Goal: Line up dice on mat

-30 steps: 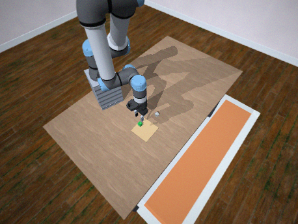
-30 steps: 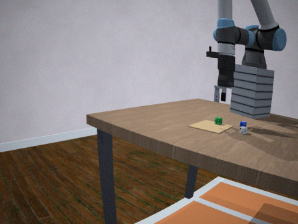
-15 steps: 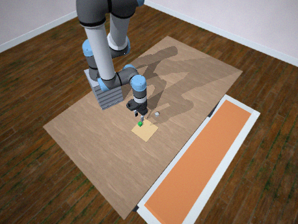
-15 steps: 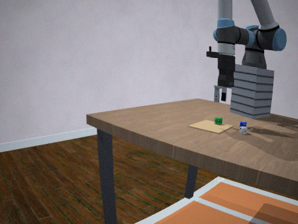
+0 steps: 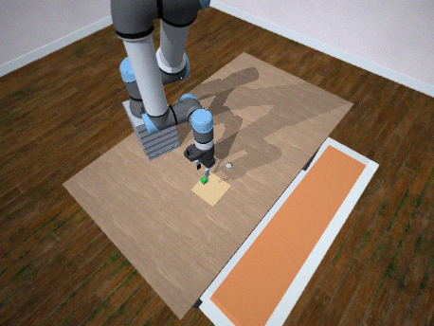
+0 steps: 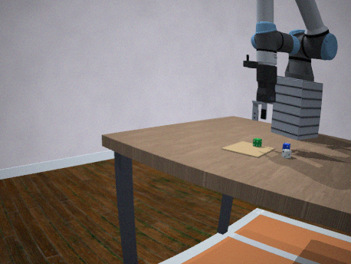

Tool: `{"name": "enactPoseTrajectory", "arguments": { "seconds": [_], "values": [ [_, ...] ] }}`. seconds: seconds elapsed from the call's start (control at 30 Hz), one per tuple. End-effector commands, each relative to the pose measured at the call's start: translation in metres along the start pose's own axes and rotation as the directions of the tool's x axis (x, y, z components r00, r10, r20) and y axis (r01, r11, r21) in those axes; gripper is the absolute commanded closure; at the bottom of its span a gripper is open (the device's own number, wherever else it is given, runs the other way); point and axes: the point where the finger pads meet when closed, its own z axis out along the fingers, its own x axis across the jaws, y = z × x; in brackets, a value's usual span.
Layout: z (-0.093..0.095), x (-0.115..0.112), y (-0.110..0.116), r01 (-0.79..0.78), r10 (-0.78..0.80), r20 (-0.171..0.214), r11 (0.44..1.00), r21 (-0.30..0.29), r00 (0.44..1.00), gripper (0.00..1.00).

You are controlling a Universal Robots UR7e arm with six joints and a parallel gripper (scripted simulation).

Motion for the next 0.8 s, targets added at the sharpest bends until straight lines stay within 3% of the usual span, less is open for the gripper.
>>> {"name": "enactPoseTrajectory", "arguments": {
  "seconds": [0.0,0.4,0.77],
  "values": [
    [0.0,-0.002,0.002,-0.026,0.026,0.003,1.0,0.0,1.0,0.0],
    [0.001,-0.003,0.008,-0.159,0.159,0.001,0.987,0.0,0.987,0.0],
    [0.003,-0.004,0.021,-0.374,0.374,0.001,0.928,0.0,0.928,0.0]
  ]
}}
